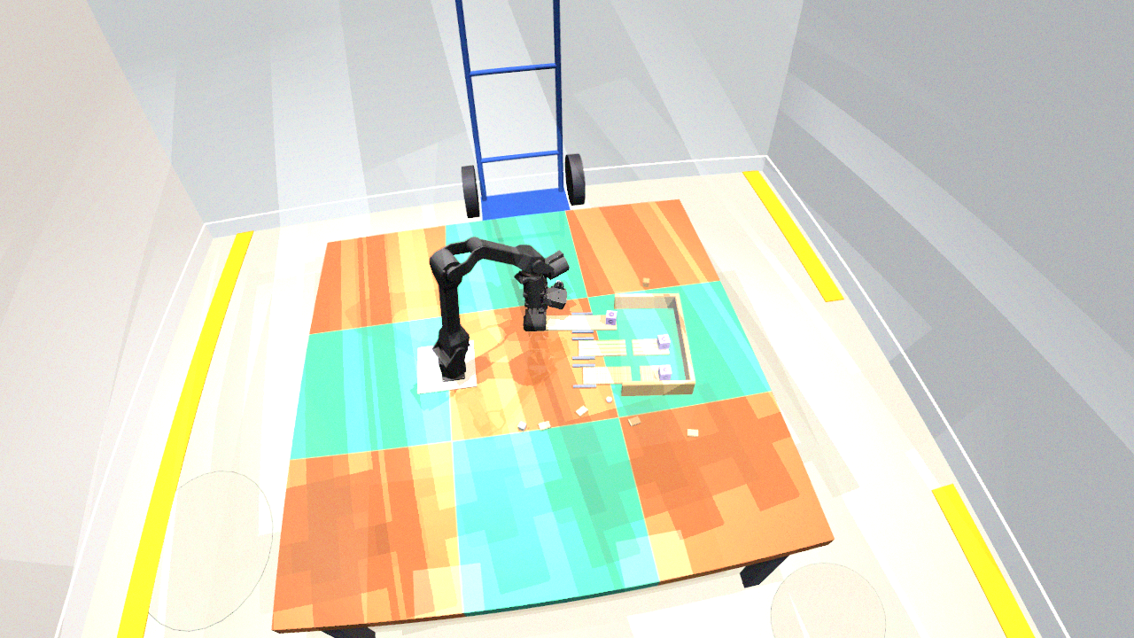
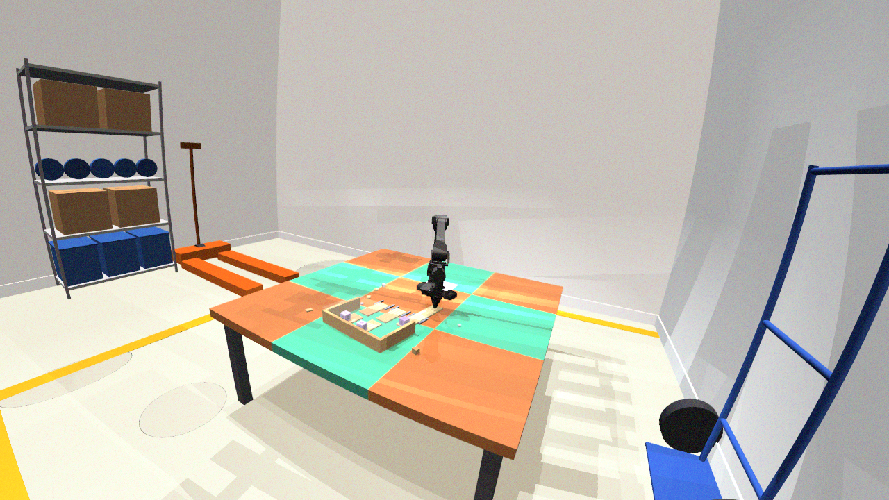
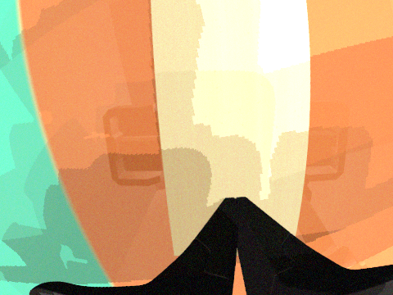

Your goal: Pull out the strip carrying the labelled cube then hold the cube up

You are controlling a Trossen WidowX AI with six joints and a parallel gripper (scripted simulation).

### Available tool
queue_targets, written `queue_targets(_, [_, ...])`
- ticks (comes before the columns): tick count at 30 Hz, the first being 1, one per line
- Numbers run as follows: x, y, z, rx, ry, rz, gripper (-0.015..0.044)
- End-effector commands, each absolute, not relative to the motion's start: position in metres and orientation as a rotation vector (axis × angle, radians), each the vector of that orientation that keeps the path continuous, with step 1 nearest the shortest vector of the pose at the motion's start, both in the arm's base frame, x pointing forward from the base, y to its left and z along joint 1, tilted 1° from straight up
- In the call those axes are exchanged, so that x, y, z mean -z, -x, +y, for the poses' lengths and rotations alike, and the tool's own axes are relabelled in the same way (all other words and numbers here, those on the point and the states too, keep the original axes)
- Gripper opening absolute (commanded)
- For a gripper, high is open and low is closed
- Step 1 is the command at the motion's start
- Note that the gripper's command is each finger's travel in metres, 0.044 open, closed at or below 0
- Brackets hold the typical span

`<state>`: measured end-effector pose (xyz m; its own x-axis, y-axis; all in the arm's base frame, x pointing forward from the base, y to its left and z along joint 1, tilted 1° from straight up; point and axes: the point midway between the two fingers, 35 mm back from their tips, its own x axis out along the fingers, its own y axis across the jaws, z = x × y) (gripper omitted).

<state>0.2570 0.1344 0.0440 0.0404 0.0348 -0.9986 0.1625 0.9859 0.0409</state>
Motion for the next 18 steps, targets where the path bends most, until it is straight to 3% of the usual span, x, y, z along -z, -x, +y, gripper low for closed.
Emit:
queue_targets(1, [-0.039,-0.244,0.134,0.107,-0.152,1.550,0.0000])
queue_targets(18, [-0.039,-0.218,0.138,0.107,-0.152,1.552,0.0000])
